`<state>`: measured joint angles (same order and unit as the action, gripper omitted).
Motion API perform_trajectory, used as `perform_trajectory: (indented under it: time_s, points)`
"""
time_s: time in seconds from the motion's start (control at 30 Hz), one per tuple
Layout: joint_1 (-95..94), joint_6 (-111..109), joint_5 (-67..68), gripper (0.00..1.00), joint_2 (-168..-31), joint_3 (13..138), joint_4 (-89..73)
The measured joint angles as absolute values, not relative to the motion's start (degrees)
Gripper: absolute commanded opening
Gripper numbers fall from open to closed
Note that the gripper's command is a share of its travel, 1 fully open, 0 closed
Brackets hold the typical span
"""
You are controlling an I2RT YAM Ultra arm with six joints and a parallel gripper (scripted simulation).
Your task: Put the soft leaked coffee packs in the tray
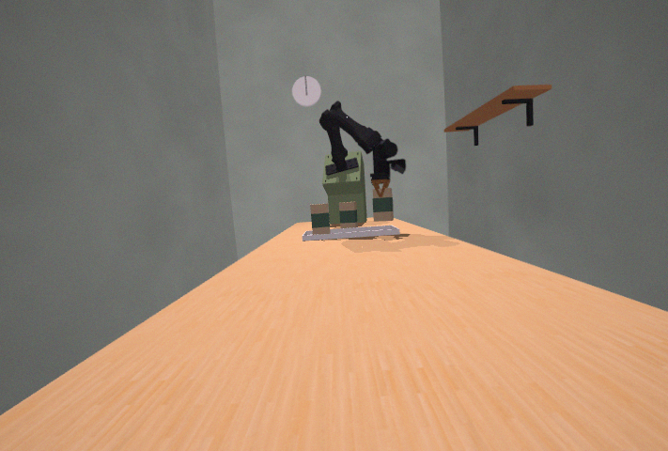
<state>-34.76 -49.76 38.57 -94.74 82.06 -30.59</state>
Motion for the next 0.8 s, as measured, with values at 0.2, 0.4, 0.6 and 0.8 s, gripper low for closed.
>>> perform_trajectory:
  time_s: [0.2,0.4,0.6,0.8]
  points:
    - [-34.68,-49.80,38.44,0.26,-94.89,82.74,-32.03]
    - [-34.68,-49.80,38.37,0.26,-94.89,82.83,-32.69]
    - [-34.68,-49.80,38.35,0.26,-94.89,82.85,-32.86]
    - [-34.68,-49.80,38.35,0.26,-94.89,82.87,-32.91]
